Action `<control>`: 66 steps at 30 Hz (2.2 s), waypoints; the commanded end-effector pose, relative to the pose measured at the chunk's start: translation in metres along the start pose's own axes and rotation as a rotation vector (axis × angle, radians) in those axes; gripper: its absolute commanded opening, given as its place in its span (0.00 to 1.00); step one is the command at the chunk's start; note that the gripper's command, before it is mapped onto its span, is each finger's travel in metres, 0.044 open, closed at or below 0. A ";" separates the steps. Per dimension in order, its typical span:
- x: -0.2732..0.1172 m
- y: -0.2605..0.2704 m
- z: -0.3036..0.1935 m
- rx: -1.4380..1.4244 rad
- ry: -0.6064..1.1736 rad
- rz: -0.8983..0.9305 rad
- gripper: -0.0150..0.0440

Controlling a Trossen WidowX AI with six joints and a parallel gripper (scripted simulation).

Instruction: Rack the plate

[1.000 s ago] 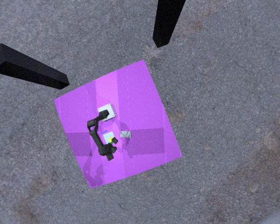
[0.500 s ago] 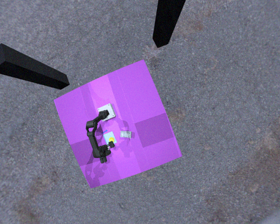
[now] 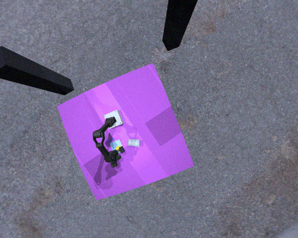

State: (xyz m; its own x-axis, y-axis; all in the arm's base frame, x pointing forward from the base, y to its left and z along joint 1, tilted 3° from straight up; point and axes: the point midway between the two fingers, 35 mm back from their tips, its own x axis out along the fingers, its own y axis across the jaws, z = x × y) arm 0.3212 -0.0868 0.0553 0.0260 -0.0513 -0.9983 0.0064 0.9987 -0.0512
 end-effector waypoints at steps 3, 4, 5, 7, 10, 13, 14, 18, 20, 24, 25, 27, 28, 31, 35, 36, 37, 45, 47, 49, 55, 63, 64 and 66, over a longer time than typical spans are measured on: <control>0.009 0.000 0.000 0.004 -0.017 -0.001 0.93; 0.011 0.000 0.000 0.004 -0.017 -0.001 0.93; 0.012 0.000 0.000 0.004 -0.017 -0.001 0.93; 0.016 -0.001 0.001 0.004 -0.017 -0.001 0.93; 0.020 -0.001 0.001 0.004 -0.017 -0.001 0.93; 0.025 -0.001 0.001 0.004 -0.017 -0.001 0.93; 0.027 -0.001 0.001 0.004 -0.017 -0.001 0.93; 0.034 -0.002 0.002 0.004 -0.017 -0.001 0.93; 0.037 -0.002 0.002 0.004 -0.017 -0.001 0.93; 0.043 -0.002 0.001 0.004 -0.017 -0.001 0.93; 0.045 -0.002 0.001 0.004 -0.017 -0.001 0.93; 0.048 -0.003 0.001 0.004 -0.017 -0.001 0.93; 0.050 -0.003 0.001 0.004 -0.017 -0.001 0.93; 0.055 -0.003 0.001 0.004 -0.016 -0.001 0.93; 0.061 -0.004 0.000 0.004 -0.016 -0.001 0.93; 0.063 -0.004 0.000 0.004 -0.016 -0.001 0.93; 0.064 -0.004 0.000 0.004 -0.016 -0.001 0.93; 0.066 -0.004 0.000 0.004 -0.016 -0.001 0.91; 0.066 -0.004 0.000 0.004 -0.016 -0.001 0.91; 0.066 -0.004 0.000 0.004 -0.016 -0.001 0.90; 0.066 -0.004 0.000 0.004 -0.016 -0.001 0.83; 0.059 -0.004 0.002 0.003 -0.018 -0.001 0.61; 0.053 -0.005 0.004 0.002 -0.018 -0.002 0.57; 0.042 -0.005 0.007 0.001 -0.020 -0.002 0.48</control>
State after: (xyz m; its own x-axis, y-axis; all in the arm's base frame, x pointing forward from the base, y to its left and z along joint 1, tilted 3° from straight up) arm 0.3221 -0.0939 -0.0036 0.0292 -0.0512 -0.9983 0.0118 0.9986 -0.0509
